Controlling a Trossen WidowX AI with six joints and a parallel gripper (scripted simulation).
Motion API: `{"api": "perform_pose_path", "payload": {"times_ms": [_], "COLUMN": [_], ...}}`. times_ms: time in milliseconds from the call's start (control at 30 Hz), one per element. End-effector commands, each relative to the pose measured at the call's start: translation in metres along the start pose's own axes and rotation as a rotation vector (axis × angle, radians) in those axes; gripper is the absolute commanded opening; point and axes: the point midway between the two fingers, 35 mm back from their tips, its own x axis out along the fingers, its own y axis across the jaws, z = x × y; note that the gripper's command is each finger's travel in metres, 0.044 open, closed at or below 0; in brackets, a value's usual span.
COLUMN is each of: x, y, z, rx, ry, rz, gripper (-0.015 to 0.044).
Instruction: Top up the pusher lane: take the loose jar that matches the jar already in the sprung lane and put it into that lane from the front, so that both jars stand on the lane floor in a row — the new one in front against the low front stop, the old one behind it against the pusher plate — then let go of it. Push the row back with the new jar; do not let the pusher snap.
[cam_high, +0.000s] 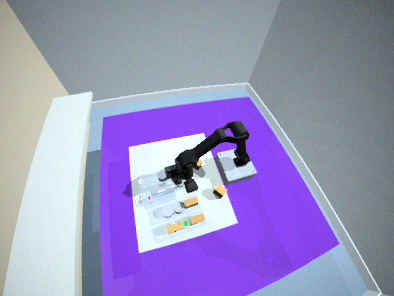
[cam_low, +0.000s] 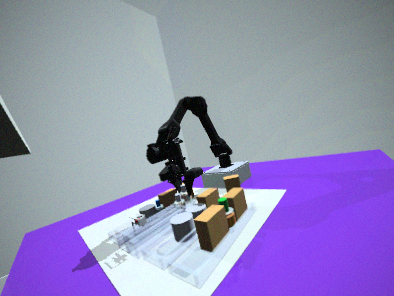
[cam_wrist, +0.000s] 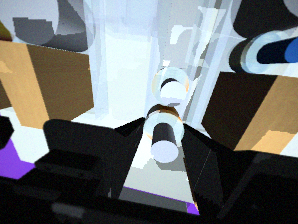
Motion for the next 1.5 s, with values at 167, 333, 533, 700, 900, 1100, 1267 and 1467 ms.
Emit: {"api": "perform_pose_path", "payload": {"times_ms": [167,333,533,700,900,1100,1267,1467], "x": [-0.0030,-0.0030,-0.0031,-0.0031,-0.0032,-0.0032,-0.0032,-0.0026], "y": [-0.0006,-0.0007,-0.0007,-0.0007,-0.0007,-0.0007,-0.0007,-0.0007], "z": [0.0106,0.0113,0.0121,0.0128,0.0136,0.0144,0.0150,0.0154], "rx": [0.003,0.003,0.003,0.003,0.003,0.003,0.003,0.003], "ry": [-0.036,-0.037,-0.037,-0.037,-0.037,-0.037,-0.037,-0.037], "rz": [-0.005,-0.005,-0.005,-0.005,-0.005,-0.005,-0.005,-0.005], "gripper": [0.0000,0.0000,0.0000,0.0000,0.0000,0.0000,0.0000,0.0000]}}
